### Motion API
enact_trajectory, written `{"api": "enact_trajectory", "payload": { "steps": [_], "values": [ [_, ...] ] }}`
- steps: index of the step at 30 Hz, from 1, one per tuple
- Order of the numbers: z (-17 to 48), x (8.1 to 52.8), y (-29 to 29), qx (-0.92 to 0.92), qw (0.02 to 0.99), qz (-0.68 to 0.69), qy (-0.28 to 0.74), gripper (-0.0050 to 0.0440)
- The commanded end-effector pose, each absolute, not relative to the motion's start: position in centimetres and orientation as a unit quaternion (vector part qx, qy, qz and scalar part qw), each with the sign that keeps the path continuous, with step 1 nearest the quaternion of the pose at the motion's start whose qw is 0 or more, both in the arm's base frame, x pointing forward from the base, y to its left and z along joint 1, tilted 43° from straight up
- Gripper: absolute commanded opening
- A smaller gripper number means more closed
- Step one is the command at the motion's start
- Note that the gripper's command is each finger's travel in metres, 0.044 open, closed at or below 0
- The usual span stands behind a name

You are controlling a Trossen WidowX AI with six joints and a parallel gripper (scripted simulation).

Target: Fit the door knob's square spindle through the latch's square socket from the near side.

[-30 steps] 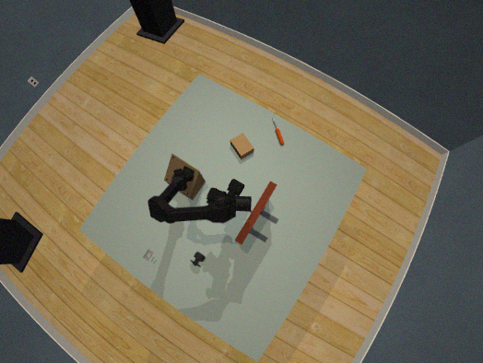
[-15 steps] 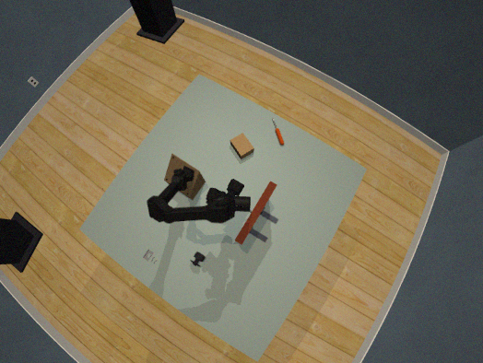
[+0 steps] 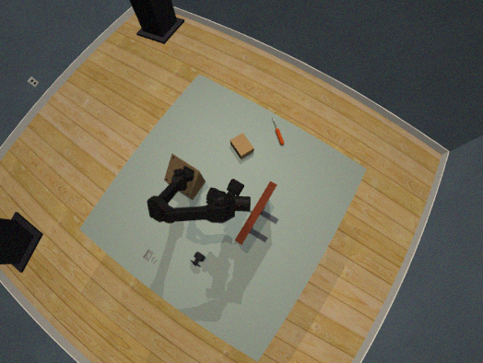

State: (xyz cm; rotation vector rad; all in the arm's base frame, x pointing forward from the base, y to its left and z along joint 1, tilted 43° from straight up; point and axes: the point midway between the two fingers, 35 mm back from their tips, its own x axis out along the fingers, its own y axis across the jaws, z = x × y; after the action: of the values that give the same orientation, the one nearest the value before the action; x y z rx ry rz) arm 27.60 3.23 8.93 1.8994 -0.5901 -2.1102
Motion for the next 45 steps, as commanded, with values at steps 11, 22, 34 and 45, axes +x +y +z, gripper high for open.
{"api": "enact_trajectory", "payload": {
  "steps": [11,22,34,45],
  "values": [
    [9.04,28.14,3.4,0.654,0.122,-0.72,-0.199,0.0],
    [9.07,27.91,3.39,0.654,0.122,-0.72,-0.2,0.0],
    [9.07,27.63,3.4,0.654,0.122,-0.719,-0.2,0.0],
    [9.03,27.86,3.42,0.654,0.122,-0.72,-0.2,0.0]
  ]
}}
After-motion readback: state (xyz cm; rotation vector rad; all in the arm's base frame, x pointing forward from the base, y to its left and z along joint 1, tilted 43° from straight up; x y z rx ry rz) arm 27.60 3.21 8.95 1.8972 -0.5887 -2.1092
